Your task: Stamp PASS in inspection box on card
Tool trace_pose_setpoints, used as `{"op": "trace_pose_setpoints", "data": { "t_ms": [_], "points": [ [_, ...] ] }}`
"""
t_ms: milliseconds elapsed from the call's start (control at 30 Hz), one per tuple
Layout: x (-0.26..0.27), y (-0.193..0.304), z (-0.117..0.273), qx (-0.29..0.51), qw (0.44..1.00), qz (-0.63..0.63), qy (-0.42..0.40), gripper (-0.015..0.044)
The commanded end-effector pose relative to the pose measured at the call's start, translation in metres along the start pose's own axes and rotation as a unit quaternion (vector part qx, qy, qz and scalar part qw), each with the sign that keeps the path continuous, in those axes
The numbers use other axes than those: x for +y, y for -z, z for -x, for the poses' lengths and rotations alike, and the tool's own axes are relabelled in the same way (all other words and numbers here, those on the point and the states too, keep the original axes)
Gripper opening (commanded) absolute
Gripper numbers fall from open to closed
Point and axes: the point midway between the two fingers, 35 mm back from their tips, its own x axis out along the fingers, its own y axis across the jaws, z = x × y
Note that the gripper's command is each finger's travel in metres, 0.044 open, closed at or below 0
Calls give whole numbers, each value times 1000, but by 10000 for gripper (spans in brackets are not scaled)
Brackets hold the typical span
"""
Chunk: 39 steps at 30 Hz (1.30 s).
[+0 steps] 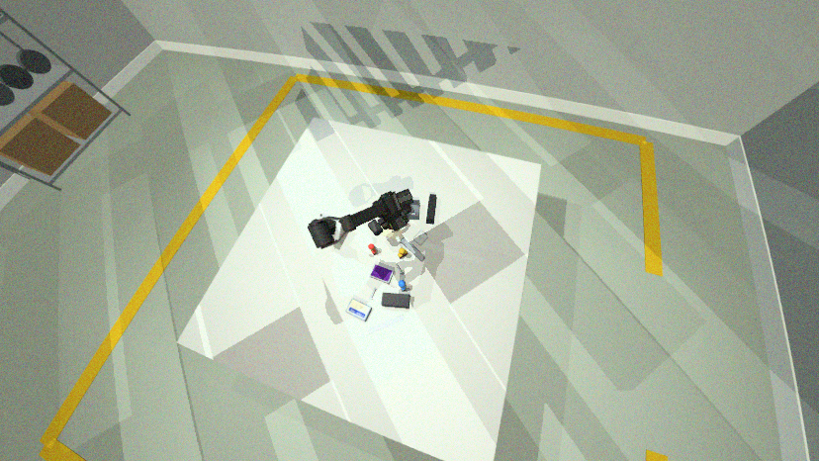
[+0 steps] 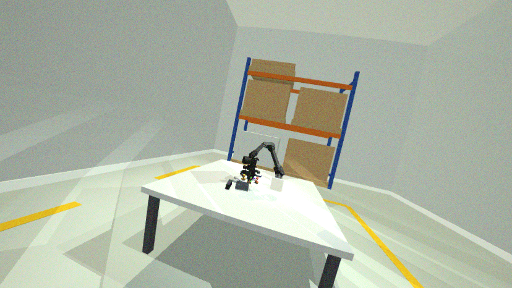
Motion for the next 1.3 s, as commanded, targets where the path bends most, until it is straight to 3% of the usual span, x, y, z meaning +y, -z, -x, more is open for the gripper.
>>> {"op": "trace_pose_setpoints", "data": {
  "t_ms": [0,1267],
  "points": [
    [-1,0,-4,-2,1000,4,2,0],
    [-3,1,-21,-3,1000,4,4,0]
  ]
}}
